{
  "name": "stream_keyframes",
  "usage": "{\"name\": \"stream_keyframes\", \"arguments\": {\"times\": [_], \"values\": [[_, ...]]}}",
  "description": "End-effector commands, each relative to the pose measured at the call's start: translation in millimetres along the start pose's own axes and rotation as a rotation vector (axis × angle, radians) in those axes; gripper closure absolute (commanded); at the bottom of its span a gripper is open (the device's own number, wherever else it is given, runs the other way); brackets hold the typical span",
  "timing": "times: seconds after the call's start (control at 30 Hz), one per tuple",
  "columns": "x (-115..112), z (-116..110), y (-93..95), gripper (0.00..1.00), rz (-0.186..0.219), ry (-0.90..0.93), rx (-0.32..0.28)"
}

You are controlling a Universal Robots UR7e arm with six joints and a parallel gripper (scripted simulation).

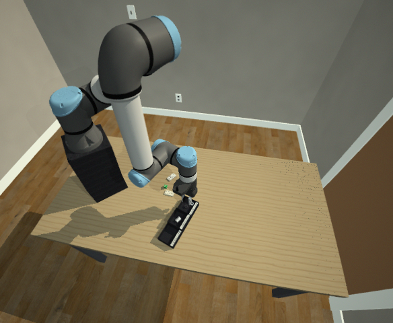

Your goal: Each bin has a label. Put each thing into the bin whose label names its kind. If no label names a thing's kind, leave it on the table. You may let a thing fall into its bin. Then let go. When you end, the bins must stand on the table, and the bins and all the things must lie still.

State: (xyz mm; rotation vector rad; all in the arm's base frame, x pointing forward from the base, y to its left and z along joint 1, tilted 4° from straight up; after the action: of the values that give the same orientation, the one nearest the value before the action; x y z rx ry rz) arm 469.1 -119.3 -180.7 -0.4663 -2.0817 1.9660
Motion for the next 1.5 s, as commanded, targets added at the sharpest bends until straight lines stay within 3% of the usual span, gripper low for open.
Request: {"name": "stream_keyframes", "arguments": {"times": [0.0,0.4,0.43,1.47], "values": [[2,0,-3.1,0.36,-0.005,0.001,-0.001],[2,0,-2.6,0.36,-0.003,0.0,-0.001],[3,1,-7.1,0.0,-0.005,0.002,-0.001],[3,1,-114.8,0.0,-0.005,0.002,-0.001]]}}
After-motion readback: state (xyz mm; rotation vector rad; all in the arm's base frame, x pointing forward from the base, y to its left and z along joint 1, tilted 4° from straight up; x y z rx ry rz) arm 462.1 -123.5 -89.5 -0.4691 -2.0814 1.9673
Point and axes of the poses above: the point where the finger pads meet when closed, its own y axis out along the fingers, its own x axis across the jaws, z = x × y, the point moved 5 cm from there along -y, back along the fingers, and after that the axes turned 2 degrees about -y, right-handed, at the moved point
